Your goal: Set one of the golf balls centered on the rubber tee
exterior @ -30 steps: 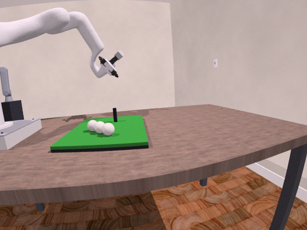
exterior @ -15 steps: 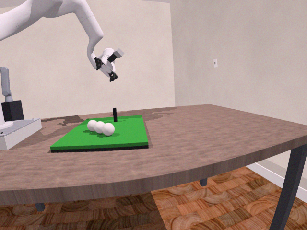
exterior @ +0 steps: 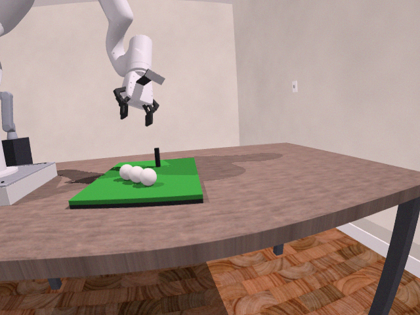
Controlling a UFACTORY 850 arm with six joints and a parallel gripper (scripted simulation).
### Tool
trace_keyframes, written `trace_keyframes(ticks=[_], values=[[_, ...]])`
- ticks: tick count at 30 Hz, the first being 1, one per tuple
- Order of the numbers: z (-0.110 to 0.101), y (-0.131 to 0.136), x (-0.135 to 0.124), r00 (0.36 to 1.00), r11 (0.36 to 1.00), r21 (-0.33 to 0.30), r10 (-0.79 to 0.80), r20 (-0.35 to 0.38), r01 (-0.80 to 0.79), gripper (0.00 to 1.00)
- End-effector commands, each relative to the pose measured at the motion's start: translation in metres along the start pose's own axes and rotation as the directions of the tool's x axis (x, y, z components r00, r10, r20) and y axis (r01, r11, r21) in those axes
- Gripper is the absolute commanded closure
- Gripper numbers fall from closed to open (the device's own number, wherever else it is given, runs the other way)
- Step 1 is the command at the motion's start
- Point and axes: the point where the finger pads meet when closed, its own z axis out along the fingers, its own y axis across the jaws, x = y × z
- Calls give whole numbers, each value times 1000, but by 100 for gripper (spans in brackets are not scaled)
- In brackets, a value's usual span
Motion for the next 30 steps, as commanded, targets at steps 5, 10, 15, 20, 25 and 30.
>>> trace_keyframes(ticks=[5,10,15,20,25,30], values=[[73,46,53,960,960,278,-46,275,-33,0],[87,55,65,954,952,303,-48,295,-46,0],[88,56,66,954,951,307,-48,297,-48,0],[88,56,66,953,950,307,-48,298,-48,0],[88,56,66,953,950,307,-48,298,-48,0],[89,56,66,953,950,307,-48,298,-48,0]])
